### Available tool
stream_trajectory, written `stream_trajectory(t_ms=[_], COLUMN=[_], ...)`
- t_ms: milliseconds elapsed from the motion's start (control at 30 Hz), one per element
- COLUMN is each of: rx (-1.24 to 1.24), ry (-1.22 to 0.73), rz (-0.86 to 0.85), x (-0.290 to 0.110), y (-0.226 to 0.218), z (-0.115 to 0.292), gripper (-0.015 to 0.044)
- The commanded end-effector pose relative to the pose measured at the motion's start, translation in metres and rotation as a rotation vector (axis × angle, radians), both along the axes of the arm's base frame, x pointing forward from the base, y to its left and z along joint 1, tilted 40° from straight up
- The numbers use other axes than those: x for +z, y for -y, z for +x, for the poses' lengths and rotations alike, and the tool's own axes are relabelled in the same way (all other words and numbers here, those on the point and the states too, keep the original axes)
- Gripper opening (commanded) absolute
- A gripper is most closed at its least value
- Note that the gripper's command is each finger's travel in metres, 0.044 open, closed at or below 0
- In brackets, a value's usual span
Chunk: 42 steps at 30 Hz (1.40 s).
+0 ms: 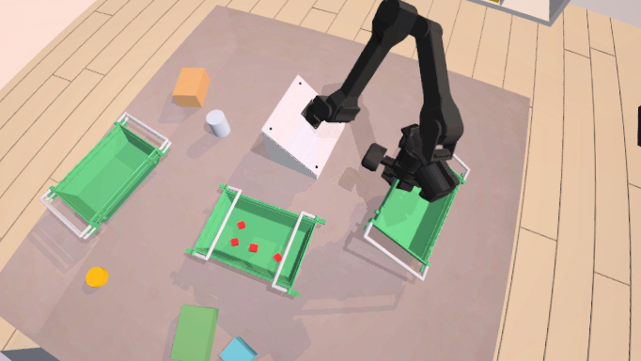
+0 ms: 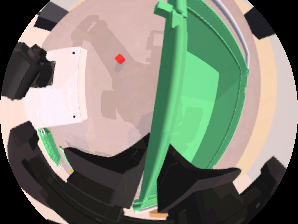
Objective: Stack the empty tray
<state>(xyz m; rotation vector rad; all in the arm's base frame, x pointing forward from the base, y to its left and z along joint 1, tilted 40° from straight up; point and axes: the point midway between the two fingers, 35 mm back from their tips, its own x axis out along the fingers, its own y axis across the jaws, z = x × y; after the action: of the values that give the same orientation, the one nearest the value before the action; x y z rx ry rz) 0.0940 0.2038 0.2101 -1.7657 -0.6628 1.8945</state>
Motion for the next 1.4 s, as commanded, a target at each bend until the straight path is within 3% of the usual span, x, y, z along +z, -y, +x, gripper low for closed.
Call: stream_trajectory(t_ms=[0, 600, 1367], rx=[0.001, 0.000, -0.001], ry=[0.017, 0.016, 0.016], rz=[0.023, 0.025, 0.025], x=[0.019, 0.085, 0.085], y=[0.004, 0.038, 0.039], z=[0.004, 0.011, 0.011], gripper=[0.0000, 0.0000, 0.0000])
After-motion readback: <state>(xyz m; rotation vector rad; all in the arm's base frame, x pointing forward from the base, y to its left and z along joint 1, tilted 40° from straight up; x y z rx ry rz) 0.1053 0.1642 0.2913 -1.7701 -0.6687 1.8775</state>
